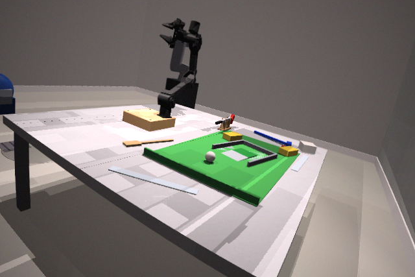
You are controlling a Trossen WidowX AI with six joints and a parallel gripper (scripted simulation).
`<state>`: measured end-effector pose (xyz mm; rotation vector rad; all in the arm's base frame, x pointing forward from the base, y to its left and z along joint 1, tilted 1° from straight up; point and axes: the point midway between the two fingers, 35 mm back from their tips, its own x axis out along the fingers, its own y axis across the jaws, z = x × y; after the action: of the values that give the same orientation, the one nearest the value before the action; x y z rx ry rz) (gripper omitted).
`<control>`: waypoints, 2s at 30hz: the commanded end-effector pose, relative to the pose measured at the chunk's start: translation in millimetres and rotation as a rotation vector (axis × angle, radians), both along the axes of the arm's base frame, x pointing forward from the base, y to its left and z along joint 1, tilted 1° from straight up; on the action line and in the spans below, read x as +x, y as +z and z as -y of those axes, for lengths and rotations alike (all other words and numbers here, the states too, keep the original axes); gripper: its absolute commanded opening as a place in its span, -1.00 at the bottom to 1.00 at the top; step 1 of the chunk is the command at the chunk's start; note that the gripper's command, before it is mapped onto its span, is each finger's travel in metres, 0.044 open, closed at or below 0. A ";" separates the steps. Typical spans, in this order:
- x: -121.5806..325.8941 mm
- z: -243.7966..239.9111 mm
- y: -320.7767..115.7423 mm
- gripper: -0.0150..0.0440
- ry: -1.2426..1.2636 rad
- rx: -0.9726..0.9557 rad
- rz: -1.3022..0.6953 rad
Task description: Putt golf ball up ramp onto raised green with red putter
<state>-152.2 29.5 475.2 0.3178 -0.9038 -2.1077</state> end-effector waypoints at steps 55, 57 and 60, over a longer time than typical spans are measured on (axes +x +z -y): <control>388.2 -182.6 -350.8 1.00 2.559 -0.619 -2.990; 365.1 -202.1 -369.5 1.00 2.592 -0.808 -3.099; 346.7 -214.4 -382.7 1.00 2.609 -0.957 -3.173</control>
<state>218.2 227.5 109.1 2.4632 -1.8821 -2.9726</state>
